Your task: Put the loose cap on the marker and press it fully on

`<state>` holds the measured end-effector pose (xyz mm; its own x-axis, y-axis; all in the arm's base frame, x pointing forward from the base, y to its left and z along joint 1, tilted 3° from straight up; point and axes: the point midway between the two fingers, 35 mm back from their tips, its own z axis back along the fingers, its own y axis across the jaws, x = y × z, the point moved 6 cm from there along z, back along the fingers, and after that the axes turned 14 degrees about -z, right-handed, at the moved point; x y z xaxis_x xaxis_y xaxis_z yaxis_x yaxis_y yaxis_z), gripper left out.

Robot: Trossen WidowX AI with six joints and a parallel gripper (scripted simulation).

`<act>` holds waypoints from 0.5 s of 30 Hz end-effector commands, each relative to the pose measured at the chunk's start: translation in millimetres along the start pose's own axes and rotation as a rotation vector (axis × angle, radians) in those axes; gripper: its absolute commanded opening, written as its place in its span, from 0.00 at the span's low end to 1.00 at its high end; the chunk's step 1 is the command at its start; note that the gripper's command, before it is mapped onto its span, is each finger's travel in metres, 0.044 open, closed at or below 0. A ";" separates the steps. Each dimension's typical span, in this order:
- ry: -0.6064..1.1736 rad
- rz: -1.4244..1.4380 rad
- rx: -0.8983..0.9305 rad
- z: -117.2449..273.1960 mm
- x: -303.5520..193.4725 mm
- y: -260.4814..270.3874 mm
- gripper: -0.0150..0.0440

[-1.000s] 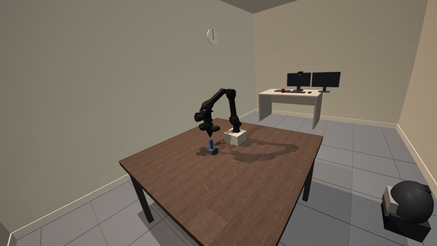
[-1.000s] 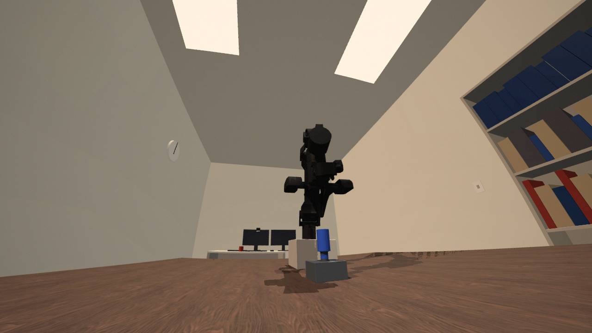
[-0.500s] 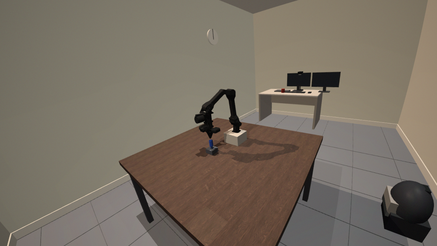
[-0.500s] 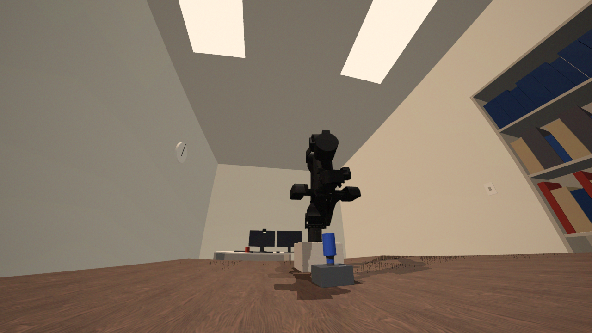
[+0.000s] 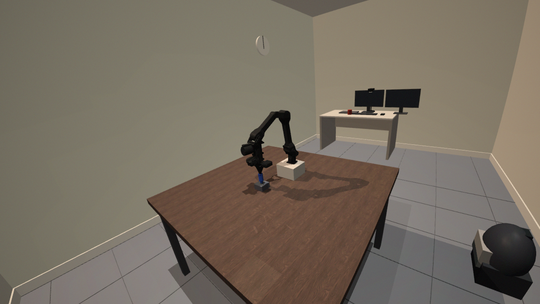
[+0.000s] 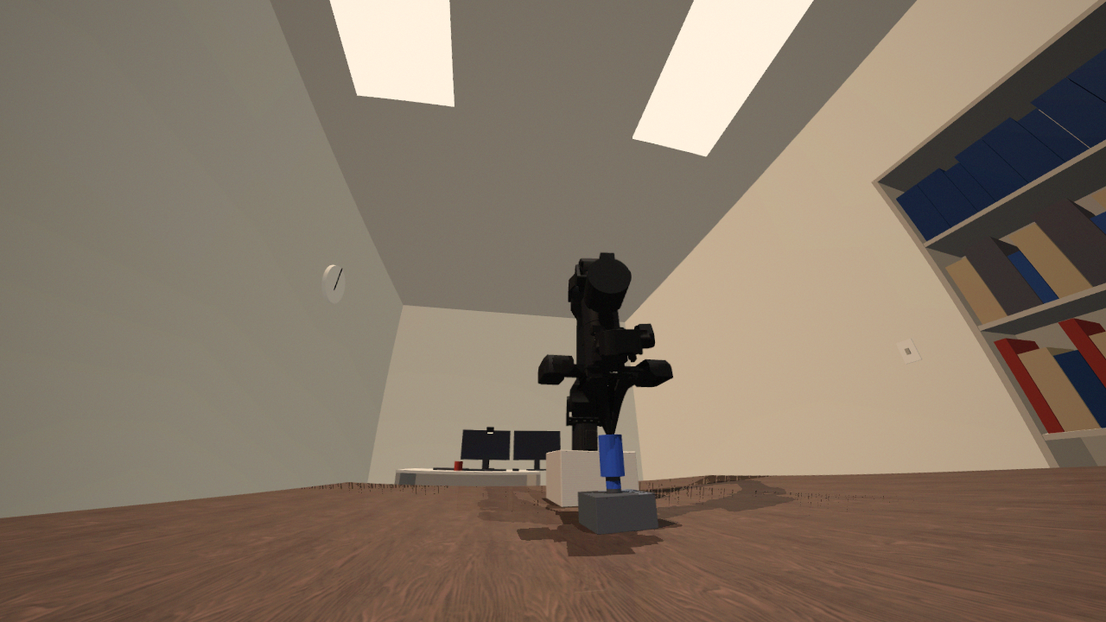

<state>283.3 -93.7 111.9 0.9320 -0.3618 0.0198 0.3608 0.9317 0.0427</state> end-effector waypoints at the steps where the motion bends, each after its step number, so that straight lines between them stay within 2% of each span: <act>1: 0.007 0.001 -0.001 -7.7 -0.4 -0.5 0.25; 10: -0.005 0.000 0.000 -0.4 1.8 -0.1 0.25; 15: -0.005 0.000 0.000 64.6 4.9 -0.1 0.25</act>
<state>284.2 -95.5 135.8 0.9306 -0.3660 -0.0074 0.3660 0.9297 0.0417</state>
